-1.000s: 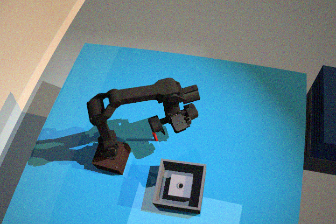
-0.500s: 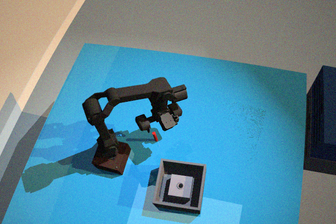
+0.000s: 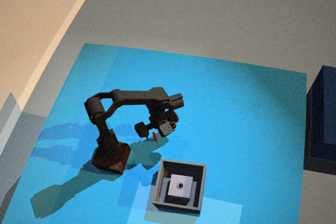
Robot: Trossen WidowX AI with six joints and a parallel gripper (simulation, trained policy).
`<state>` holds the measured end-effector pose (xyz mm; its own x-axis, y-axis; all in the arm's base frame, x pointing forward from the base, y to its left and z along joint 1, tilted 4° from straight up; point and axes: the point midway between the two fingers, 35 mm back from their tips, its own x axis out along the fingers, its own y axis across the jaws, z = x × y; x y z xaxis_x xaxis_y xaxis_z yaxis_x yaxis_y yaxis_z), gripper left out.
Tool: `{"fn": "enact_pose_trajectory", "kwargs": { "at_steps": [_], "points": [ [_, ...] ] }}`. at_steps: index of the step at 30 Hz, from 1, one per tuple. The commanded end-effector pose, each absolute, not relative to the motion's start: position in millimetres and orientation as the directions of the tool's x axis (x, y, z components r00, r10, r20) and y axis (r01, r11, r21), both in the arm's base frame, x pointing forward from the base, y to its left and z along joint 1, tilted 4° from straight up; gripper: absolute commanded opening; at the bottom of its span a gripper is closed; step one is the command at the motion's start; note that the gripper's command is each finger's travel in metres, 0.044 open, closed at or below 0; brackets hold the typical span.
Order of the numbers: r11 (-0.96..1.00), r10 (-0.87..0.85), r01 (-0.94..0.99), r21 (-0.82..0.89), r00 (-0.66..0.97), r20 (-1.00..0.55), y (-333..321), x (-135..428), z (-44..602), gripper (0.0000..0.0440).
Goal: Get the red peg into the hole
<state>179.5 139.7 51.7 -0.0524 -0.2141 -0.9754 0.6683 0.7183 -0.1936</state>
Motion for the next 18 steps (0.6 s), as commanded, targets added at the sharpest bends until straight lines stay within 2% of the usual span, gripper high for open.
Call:
{"fn": "enact_pose_trajectory", "kwargs": {
  "at_steps": [1, 7, 9, 18],
  "points": [
    [0.721, -0.221, 0.664, -0.198, -0.051, -0.974, 137.2, 177.8, 35.6, 0.044],
    [0.727, -0.218, 0.662, -0.185, -0.033, -0.975, 134.3, 178.1, 10.9, 0.0437],
    [0.729, -0.22, 0.659, -0.188, -0.035, -0.975, 132.8, 177.0, 4.5, 0.0415],
    [0.723, -0.235, 0.653, -0.226, -0.076, -0.969, 126.3, 167.9, -18.9, 0.0186]
  ]
}}
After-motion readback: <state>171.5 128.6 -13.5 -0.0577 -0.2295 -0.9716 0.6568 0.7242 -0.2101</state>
